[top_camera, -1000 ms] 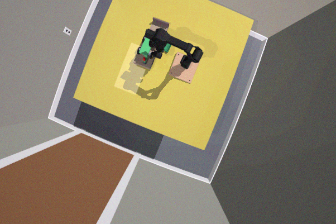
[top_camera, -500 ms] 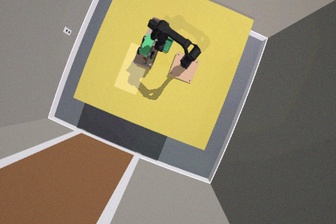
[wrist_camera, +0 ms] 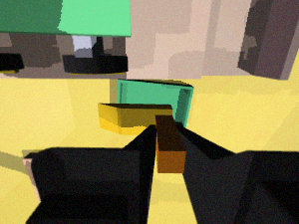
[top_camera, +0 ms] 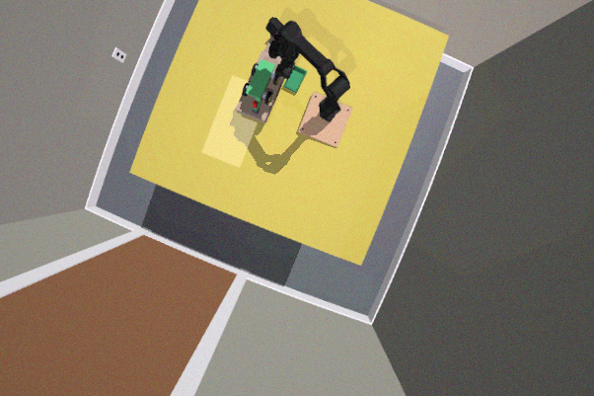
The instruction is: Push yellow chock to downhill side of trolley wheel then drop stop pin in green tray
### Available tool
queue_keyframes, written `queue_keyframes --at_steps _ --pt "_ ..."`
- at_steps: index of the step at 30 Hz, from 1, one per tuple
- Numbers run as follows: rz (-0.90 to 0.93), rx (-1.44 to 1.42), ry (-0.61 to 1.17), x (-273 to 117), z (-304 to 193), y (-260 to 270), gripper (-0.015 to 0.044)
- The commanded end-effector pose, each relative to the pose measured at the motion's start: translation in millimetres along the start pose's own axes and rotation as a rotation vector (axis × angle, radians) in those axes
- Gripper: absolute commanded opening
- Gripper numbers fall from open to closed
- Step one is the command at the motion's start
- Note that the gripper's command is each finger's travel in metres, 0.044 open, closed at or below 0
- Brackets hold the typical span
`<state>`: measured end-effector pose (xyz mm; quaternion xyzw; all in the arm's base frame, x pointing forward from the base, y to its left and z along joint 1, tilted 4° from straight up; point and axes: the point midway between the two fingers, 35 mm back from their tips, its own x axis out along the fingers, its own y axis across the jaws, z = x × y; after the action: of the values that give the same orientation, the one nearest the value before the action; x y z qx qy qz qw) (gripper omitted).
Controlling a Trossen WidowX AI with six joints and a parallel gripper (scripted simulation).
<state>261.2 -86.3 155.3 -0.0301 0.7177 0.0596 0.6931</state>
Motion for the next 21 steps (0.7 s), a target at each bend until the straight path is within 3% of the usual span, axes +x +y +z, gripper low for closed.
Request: queue_keyframes --at_steps 1,21 --pt "-0.01 -0.003 -0.007 -1.2 5.3 -17.2 0.0" --pt "0.094 -0.003 -0.007 -2.0 14.3 -50.2 0.0"
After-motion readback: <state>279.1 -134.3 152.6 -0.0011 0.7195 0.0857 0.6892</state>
